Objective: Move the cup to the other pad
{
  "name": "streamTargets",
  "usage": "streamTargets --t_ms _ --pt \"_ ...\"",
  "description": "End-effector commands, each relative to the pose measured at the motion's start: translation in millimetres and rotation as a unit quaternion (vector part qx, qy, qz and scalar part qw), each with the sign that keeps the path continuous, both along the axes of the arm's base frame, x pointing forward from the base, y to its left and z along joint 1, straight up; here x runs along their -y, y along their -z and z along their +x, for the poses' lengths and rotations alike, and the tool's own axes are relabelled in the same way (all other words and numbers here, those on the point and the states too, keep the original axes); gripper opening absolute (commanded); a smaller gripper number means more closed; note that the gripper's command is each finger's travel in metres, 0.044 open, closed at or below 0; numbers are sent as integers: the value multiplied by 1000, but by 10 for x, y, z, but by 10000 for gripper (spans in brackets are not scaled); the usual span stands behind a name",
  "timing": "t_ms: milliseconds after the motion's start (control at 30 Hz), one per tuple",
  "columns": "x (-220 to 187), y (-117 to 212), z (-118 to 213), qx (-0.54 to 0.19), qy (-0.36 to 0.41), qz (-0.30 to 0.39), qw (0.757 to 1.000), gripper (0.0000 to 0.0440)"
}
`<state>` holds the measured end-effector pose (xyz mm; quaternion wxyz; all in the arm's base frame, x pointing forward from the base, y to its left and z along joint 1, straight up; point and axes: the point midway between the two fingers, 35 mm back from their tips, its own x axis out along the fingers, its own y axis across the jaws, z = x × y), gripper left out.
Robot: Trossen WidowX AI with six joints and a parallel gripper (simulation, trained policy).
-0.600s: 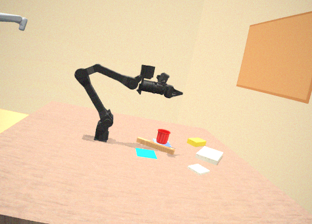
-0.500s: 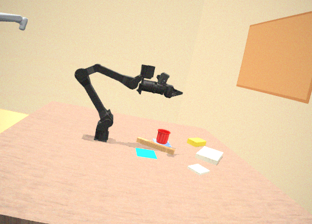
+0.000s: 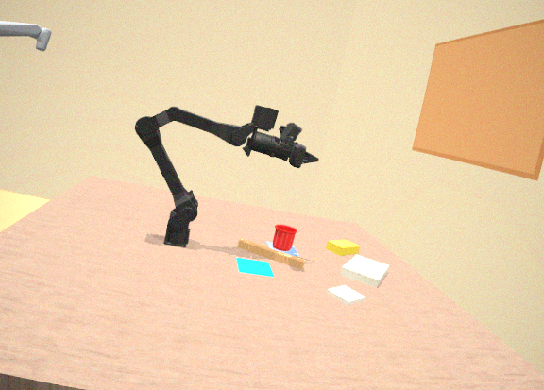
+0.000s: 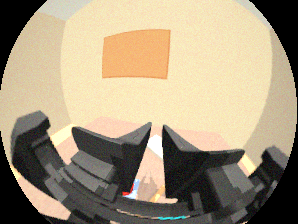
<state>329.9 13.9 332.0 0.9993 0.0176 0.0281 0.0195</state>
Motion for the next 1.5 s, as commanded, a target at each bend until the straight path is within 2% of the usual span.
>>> streamTargets --t_ms 0,167,767,1467 --pt "-28 10 59 -20 -1 15 1000 82" --pt "-82 -2 118 -48 -5 39 998 107" --pt "-280 9 297 -156 -5 129 979 122" --pt "-522 96 408 -289 28 239 927 142"
